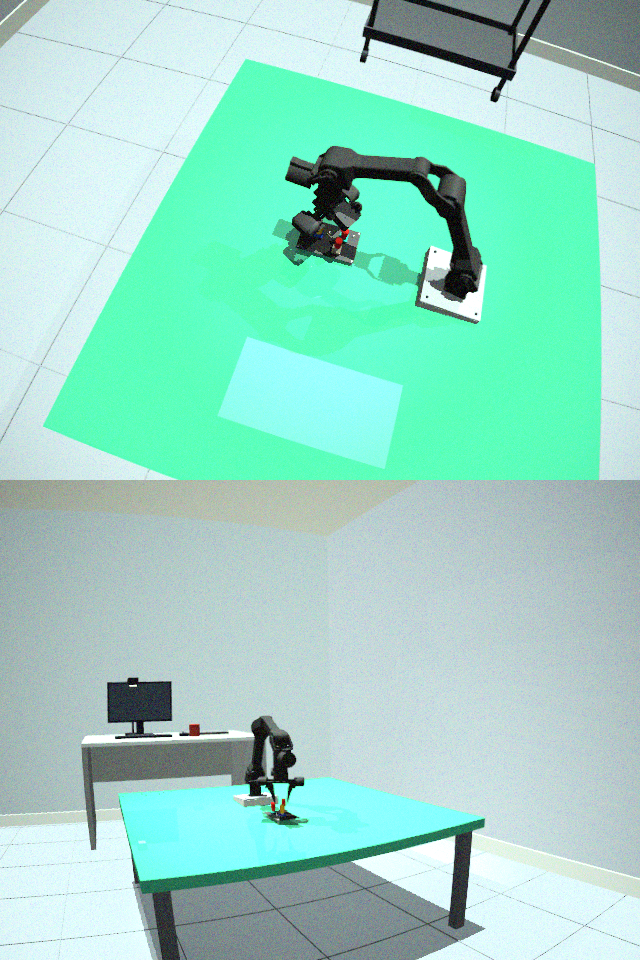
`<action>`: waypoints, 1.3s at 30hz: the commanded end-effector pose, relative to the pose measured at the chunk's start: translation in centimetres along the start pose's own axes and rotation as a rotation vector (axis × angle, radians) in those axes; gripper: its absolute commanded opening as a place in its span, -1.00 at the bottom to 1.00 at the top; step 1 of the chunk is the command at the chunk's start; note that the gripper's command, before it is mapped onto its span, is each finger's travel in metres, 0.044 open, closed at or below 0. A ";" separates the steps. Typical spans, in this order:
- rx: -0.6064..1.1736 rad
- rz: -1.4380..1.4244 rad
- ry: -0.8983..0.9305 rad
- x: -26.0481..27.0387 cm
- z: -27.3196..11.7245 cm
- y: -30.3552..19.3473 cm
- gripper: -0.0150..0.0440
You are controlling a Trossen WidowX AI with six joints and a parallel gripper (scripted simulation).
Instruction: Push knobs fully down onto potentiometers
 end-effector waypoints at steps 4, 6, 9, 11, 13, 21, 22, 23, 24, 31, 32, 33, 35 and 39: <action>0.002 -0.002 -0.003 2.7 -2.3 5.8 0.93; 0.000 -0.002 -0.003 3.7 -2.6 7.9 1.00; -0.003 -0.003 -0.002 5.3 -2.7 11.1 1.00; -0.005 -0.004 -0.002 6.3 -2.5 13.3 1.00; -0.006 -0.004 -0.001 7.0 -2.2 14.6 1.00; -0.006 -0.004 -0.001 7.1 -2.2 14.8 1.00; -0.006 -0.004 -0.001 7.1 -2.2 14.8 1.00; -0.006 -0.004 -0.001 7.1 -2.2 14.8 1.00; -0.006 -0.004 -0.001 7.1 -2.2 14.8 1.00; -0.006 -0.004 -0.001 7.1 -2.2 14.8 1.00; -0.006 -0.004 -0.001 7.1 -2.2 14.8 1.00; -0.006 -0.004 -0.001 7.1 -2.2 14.8 1.00; -0.006 -0.004 -0.001 7.1 -2.2 14.8 1.00; -0.006 -0.004 -0.001 7.1 -2.2 14.8 1.00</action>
Point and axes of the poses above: the point midway between the two fingers, 35 mm back from their tips, its own z axis out along the fingers, its own x axis across the jaws, y = z × x, the point moved 9 cm from there along -z, back along the fingers, and after that the axes turned 2 degrees about z, right-handed, at the moved point
